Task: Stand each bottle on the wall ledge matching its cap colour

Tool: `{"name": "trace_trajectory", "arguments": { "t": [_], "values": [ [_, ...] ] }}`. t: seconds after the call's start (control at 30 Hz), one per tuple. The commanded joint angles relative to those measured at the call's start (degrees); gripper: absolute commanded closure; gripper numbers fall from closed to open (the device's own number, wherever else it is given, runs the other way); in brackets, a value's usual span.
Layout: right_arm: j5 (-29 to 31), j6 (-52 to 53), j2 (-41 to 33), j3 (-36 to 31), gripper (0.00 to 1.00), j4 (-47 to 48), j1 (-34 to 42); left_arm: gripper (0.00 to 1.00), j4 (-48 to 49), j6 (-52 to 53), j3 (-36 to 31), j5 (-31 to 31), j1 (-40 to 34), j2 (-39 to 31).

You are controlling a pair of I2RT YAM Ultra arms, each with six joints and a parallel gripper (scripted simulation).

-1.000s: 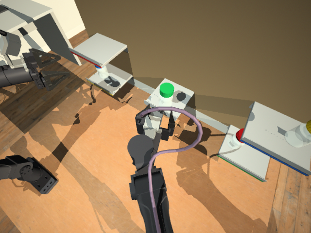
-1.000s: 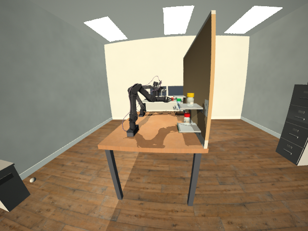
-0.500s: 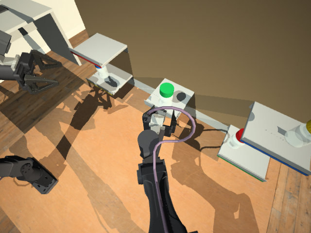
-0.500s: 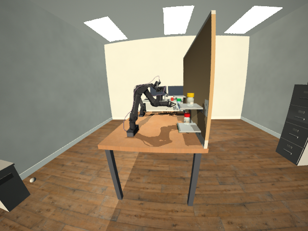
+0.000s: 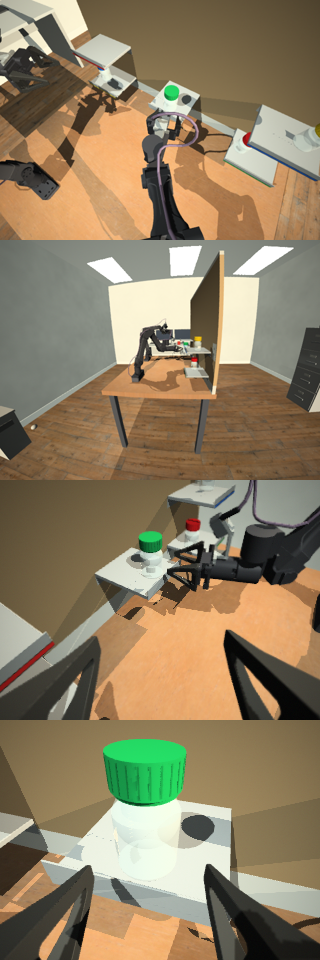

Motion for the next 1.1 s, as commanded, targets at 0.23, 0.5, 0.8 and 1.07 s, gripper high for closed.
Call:
{"name": "trace_trajectory", "arguments": {
  "t": [0.23,0.5,0.8,1.07],
  "values": [
    [-0.07,-0.23,-0.32,2.18,0.19,1.21,-0.02,0.11,-8.06,5.94,3.95,1.89,0.59,1.65],
    [-0.96,-0.28,0.24,6.82,0.19,-3.37,-0.77,0.11,-9.19,6.86,4.53,1.87,0.61,2.03],
    [-1.6,-0.24,1.97,9.63,0.19,-4.5,-1.42,0.11,-9.59,7.19,4.72,1.87,0.61,2.15],
    [-2.32,-0.26,3.89,12.52,0.19,-5.45,-2.14,0.11,-9.9,7.43,4.28,1.87,0.26,1.74]
  ]
}}
